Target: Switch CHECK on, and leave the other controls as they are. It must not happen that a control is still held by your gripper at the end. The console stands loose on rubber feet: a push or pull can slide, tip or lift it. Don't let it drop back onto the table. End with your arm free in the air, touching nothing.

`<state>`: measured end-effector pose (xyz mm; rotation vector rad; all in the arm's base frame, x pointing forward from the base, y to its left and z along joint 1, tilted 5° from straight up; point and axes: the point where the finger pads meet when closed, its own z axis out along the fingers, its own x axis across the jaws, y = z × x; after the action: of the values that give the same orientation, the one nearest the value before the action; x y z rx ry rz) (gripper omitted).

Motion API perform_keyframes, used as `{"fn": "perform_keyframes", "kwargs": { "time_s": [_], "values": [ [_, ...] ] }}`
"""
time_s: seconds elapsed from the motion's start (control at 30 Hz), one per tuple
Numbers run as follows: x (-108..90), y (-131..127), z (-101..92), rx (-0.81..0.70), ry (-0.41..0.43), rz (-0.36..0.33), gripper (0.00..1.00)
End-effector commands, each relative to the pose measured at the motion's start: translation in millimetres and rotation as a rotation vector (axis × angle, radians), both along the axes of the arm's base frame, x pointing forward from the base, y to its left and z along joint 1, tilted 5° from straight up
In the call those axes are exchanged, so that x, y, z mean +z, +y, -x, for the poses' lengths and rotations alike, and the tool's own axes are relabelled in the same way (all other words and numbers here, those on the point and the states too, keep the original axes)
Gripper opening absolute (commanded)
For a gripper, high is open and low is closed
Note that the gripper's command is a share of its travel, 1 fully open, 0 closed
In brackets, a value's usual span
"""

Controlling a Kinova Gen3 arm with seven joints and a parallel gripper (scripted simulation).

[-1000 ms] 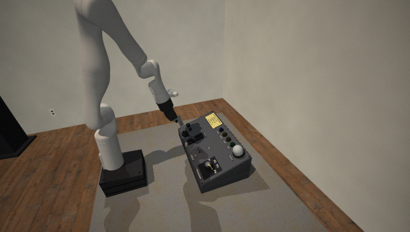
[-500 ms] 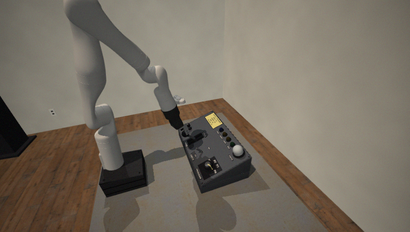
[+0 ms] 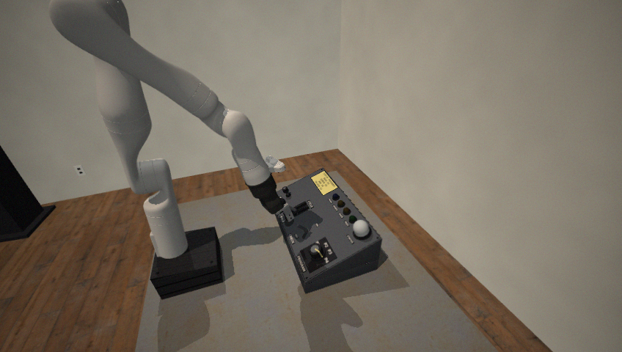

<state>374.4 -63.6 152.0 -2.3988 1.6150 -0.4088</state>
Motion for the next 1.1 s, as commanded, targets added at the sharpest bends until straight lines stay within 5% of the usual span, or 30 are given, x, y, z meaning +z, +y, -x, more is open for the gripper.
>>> {"fn": "perform_keyframes", "kwargs": {
  "time_s": [0.0,1.07],
  "values": [
    [0.4,-27,4.4,-0.054,-0.006,-0.006,1.00],
    [1.8,-42,6.9,-0.056,-0.017,-0.004,1.00]
  ]
}}
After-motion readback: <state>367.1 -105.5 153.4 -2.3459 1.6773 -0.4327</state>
